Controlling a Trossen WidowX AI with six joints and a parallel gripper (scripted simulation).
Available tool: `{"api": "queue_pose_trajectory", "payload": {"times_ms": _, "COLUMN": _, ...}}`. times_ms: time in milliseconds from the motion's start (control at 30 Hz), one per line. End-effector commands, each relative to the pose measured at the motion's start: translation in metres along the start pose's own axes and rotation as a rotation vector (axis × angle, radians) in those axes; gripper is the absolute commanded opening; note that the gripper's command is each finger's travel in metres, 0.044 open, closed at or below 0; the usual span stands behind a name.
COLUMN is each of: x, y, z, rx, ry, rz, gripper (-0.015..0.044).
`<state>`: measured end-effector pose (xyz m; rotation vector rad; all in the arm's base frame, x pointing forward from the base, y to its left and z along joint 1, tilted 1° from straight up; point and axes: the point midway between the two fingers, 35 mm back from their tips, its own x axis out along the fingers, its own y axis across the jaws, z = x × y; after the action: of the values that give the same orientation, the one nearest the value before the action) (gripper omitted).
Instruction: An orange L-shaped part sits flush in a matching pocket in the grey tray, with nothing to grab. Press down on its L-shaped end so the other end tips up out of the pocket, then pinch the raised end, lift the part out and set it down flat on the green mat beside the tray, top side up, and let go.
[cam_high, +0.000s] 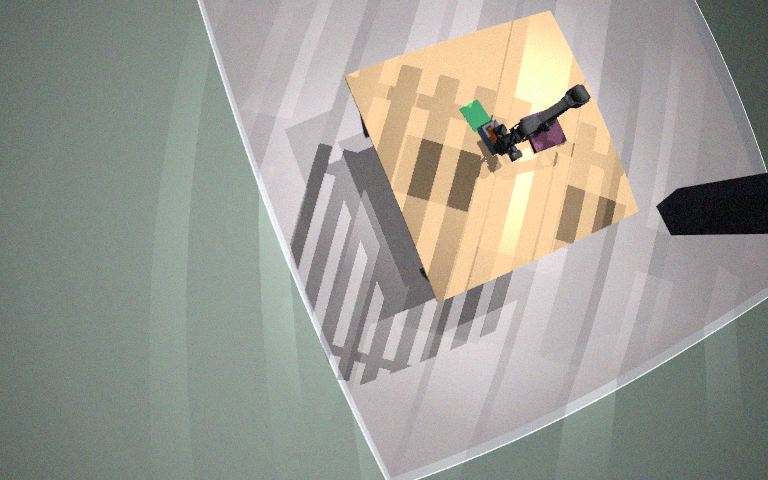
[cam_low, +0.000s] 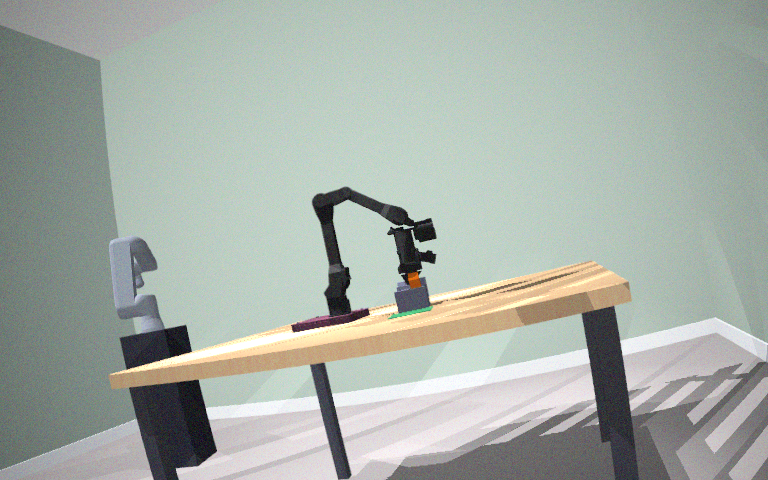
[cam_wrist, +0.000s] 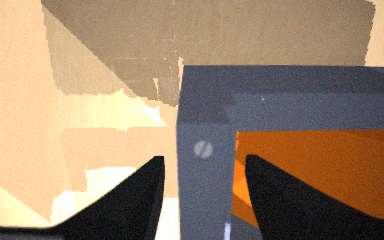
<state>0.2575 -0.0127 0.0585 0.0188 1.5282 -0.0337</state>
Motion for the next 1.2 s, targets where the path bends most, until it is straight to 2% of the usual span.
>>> {"api": "queue_pose_trajectory", "payload": {"times_ms": 0, "x": 0.006, "y": 0.000, "z": -0.003, "rx": -0.003, "ry": 0.012, "rz": 0.001, "gripper": 0.0180}}
{"api": "queue_pose_trajectory", "payload": {"times_ms": 800, "x": 0.004, "y": 0.001, "z": -0.001, "rx": 0.000, "ry": 0.007, "rz": 0.002, "gripper": 0.0180}}
{"api": "queue_pose_trajectory", "payload": {"times_ms": 1167, "x": -0.019, "y": 0.011, "z": 0.000, "rx": -0.003, "ry": 0.011, "rz": 0.002, "gripper": 0.0180}}
